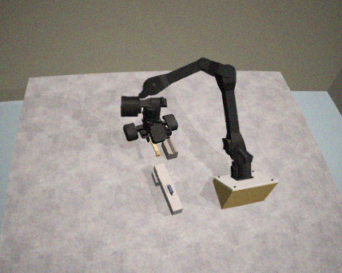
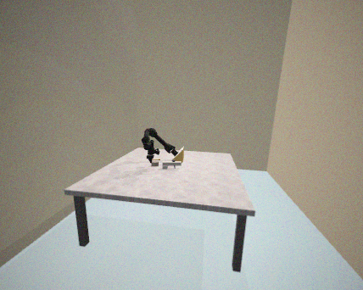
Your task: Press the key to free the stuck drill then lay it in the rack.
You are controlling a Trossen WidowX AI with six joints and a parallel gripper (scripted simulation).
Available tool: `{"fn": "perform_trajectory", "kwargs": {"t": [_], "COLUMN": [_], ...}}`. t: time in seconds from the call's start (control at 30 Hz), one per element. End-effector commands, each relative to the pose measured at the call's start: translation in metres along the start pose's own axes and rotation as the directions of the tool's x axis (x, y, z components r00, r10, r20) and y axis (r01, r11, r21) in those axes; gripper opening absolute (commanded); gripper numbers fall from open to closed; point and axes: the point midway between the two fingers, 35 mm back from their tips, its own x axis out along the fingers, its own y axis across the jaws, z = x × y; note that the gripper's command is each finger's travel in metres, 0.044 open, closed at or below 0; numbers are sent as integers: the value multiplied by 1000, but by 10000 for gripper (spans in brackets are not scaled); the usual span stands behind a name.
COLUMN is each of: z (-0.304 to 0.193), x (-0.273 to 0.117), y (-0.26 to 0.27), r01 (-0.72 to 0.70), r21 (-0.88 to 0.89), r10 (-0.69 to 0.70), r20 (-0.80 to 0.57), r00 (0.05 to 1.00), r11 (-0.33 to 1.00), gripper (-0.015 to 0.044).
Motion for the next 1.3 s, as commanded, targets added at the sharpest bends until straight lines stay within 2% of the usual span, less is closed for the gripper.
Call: {"fn": "perform_trajectory", "kwargs": {"t": [0.0, 0.4, 1.27], "z": [-1, -1, -10], "x": [-3, -6, -2], "y": [-1, -1, 40], "r01": [3, 3, 2], "r21": [4, 4, 3], "r10": [-3, -3, -2], "r20": [-5, -5, -6], "r00": [1000, 1000, 1000], "r11": [1000, 1000, 1000], "gripper": [0, 0, 0]}}
